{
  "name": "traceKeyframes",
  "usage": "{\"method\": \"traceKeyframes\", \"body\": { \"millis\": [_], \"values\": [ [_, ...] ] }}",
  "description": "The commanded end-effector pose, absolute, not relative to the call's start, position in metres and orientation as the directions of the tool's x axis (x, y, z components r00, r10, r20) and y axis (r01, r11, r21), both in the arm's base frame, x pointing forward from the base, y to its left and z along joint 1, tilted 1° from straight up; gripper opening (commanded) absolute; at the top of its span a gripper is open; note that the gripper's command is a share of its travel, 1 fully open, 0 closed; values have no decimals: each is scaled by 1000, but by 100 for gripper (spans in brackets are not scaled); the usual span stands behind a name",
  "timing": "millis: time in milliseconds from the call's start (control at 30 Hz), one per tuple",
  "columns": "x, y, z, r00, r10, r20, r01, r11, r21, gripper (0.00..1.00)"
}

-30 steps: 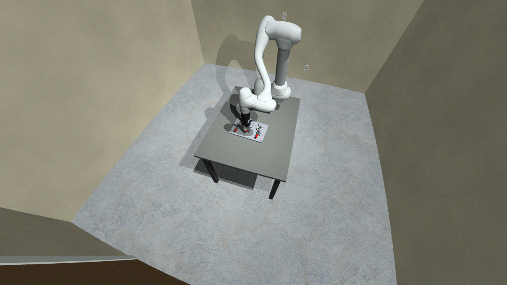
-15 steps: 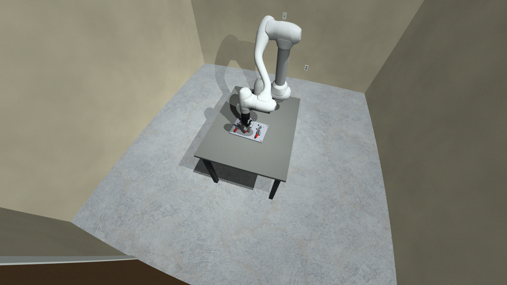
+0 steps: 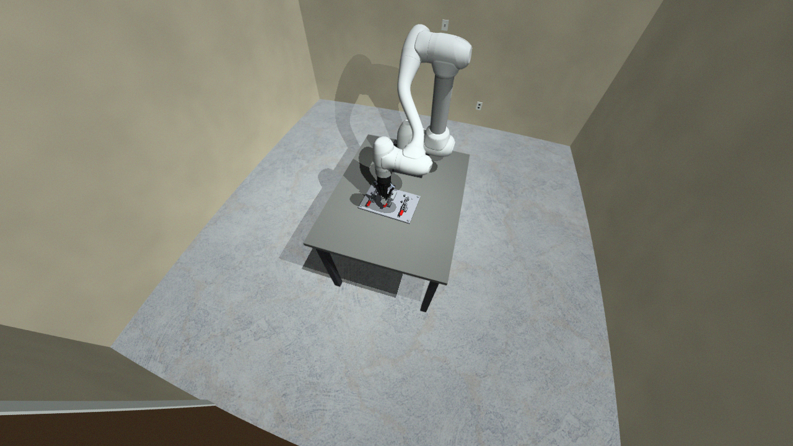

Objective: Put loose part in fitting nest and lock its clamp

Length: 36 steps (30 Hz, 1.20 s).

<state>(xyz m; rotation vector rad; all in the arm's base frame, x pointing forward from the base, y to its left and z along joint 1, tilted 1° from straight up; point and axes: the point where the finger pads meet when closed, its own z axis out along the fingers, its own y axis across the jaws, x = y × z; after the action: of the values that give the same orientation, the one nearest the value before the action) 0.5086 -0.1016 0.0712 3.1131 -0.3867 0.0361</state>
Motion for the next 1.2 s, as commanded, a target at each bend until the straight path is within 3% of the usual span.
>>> {"method": "traceKeyframes", "body": {
  "millis": [0,1167],
  "values": [
    [509,-102,71,969,-245,23,-245,-970,1,10],
    [509,-102,58,969,-245,23,-245,-970,1,10]
  ]
}}
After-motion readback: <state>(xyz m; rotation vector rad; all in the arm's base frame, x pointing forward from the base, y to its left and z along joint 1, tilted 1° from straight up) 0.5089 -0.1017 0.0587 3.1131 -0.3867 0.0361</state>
